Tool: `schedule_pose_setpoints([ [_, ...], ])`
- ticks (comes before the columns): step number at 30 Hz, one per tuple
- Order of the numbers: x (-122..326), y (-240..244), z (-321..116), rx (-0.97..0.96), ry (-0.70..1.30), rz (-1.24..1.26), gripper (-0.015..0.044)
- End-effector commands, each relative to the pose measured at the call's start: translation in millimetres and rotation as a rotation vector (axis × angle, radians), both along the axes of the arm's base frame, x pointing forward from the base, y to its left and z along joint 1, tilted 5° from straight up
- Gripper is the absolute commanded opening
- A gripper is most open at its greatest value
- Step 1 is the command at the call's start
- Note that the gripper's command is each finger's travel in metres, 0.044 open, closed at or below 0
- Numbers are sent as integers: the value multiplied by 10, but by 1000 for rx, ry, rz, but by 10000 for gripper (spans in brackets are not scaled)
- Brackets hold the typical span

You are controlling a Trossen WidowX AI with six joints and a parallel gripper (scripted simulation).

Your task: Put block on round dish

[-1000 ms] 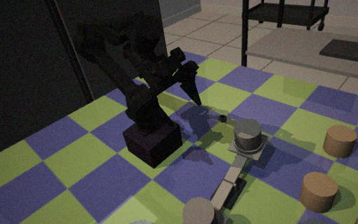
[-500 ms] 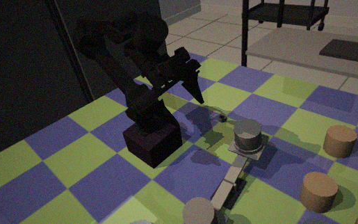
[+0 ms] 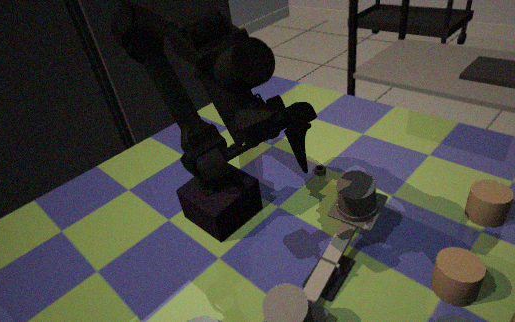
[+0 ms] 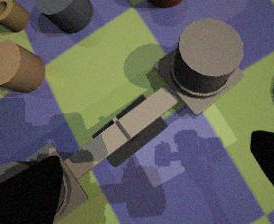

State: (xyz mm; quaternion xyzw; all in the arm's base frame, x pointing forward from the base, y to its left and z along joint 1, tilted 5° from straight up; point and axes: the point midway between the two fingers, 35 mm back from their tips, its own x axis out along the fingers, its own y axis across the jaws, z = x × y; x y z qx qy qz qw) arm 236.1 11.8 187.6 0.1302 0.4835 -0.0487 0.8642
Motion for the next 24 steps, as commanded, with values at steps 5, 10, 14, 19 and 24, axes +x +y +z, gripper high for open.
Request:
schedule_pose_setpoints([
  [5, 268, -160, -102, 58, 115, -203, 440],
  [10, 438, -272, -195, 95, 182, -340, 440],
  [14, 569, -363, -288, 123, 233, -453, 440],
  [19, 722, -475, -426, 155, 293, -598, 440],
  [24, 862, -584, -587, 182, 349, -746, 440],
])
